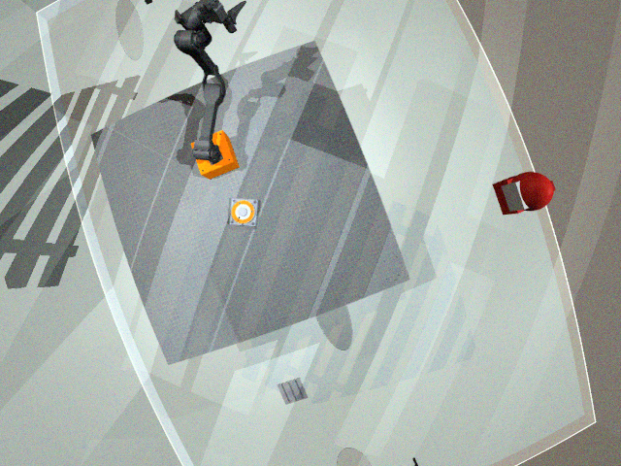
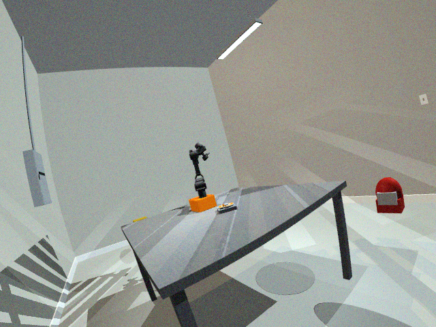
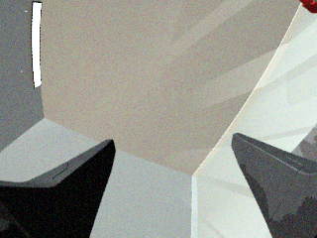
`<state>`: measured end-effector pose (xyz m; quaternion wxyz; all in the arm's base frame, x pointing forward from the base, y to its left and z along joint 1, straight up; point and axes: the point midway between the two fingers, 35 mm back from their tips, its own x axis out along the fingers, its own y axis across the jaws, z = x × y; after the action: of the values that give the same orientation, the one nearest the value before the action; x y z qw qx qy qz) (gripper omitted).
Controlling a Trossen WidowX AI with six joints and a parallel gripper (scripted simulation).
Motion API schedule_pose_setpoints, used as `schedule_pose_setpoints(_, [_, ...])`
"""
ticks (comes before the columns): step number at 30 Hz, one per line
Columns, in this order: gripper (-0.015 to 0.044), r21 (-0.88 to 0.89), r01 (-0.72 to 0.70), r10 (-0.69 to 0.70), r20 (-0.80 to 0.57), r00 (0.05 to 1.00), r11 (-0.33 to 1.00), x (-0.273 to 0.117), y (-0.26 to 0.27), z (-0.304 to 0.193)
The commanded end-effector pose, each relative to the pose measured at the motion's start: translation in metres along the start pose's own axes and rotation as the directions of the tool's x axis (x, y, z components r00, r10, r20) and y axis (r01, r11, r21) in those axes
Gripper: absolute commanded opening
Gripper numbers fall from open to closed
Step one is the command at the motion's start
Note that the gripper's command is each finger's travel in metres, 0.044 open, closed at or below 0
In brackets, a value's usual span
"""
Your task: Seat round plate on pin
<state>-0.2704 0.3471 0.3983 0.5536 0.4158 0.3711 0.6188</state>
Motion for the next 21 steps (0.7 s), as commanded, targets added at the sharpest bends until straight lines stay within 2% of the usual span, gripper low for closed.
schedule_pose_setpoints(1, [0.0374, 0.026, -0.015, 0.015, 0.001, 1.000, 1.000, -0.002, 0.005, 0.003])
schedule_pose_setpoints(4, [0.0295, 0.333, -0.193, 0.192, 0.035, 0.981, 0.923, -0.030, 0.063, 0.048])
schedule_pose_setpoints(9, [0.0164, 0.544, -0.328, 0.331, 0.096, 0.939, 0.772, -0.058, 0.103, 0.094])
schedule_pose_setpoints(15, [0.0006, 0.782, -0.516, 0.536, 0.285, 0.795, 0.349, -0.126, 0.153, 0.199])
schedule_pose_setpoints(17, [0.0000, 0.809, -0.535, 0.563, 0.332, 0.757, 0.242, -0.142, 0.159, 0.222])
schedule_pose_setpoints(21, [0.0000, 0.822, -0.563, 0.612, 0.490, 0.621, -0.087, -0.195, 0.165, 0.294])
